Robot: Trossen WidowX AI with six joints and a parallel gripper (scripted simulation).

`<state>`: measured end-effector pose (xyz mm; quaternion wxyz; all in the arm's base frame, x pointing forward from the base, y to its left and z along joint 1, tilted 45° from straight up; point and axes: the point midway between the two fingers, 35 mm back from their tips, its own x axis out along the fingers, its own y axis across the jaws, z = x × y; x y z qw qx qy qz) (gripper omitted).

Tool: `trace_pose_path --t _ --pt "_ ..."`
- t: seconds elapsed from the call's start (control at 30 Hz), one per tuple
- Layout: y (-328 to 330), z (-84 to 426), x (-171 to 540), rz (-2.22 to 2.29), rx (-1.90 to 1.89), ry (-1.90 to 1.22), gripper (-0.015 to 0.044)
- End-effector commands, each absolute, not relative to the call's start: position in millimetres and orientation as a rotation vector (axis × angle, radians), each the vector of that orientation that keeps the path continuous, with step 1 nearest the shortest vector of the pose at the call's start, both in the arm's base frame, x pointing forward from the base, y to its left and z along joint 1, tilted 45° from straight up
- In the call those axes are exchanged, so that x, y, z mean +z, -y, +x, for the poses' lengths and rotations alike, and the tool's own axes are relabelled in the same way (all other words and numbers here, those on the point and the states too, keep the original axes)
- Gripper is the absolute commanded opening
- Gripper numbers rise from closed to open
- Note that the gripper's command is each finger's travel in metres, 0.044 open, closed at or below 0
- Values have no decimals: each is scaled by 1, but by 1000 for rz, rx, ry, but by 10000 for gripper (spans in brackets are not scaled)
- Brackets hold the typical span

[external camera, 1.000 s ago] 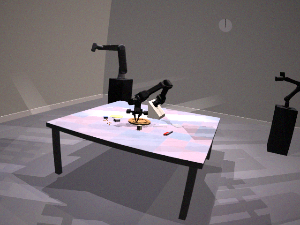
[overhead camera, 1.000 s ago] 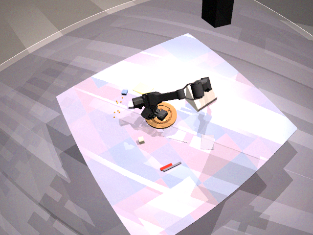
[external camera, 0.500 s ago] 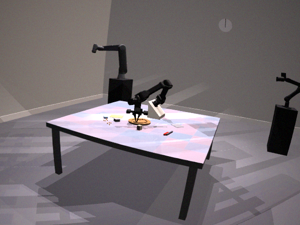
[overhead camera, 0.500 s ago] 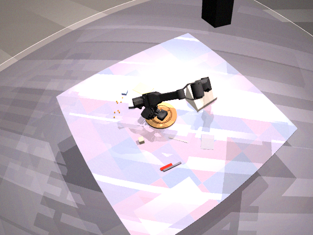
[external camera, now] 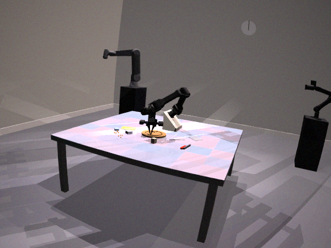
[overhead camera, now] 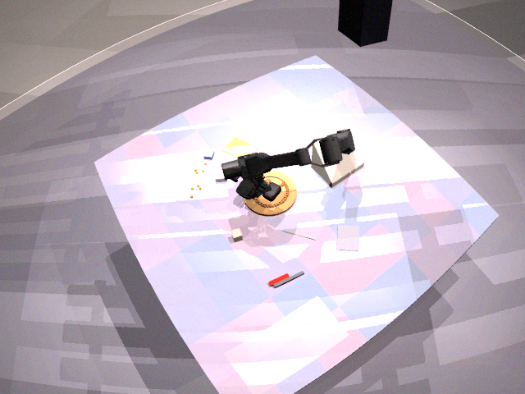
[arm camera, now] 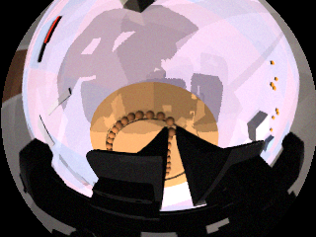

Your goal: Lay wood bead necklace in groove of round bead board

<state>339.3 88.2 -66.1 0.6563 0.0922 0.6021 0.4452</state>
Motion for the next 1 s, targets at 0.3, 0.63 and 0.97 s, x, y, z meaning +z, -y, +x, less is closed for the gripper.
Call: trace_pose_path --t 0.3,0.63,0.97 --pt "-88 349 -73 206 1010 -1359 0" --pt "-89 350 -73 200 1009 -1352 79" --pt "-89 350 -73 200 1009 -1353 341"
